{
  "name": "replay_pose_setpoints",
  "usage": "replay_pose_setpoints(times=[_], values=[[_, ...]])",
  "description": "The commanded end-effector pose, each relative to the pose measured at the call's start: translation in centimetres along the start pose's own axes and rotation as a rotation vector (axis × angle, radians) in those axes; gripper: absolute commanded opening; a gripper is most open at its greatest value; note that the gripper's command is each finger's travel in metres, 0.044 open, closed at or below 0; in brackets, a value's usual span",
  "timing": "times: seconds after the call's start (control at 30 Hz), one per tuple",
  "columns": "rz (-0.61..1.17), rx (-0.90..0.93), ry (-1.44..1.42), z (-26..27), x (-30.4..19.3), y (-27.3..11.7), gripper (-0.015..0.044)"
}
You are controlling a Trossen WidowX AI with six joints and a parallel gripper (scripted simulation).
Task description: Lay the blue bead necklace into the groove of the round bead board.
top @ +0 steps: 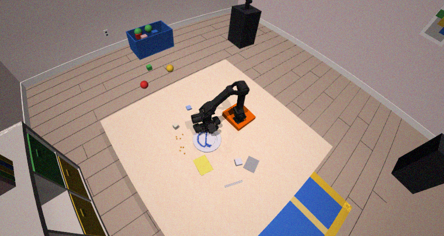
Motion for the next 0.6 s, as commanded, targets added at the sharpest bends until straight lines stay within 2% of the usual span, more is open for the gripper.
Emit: replay_pose_setpoints(times=[0.0, 0.07, 0.57], values=[[0.002, 0.001, -0.006, 0.12, -0.01, 0.44, 0.0000], [0.002, 0.001, -0.006, 0.12, -0.01, 0.53, 0.0000], [0.002, 0.000, -0.004, 0.10, 0.00, -0.18, 0.0394]])
Point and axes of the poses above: the point midway between the two fingers, 35 mm back from their tips, its own y axis out along the fingers, its own z axis across the jaws, x = y × z, the point moved 2 cm from there along -y, back along the fingers, and after that the axes turned 13 degrees about -y, right-handed, at the moved point
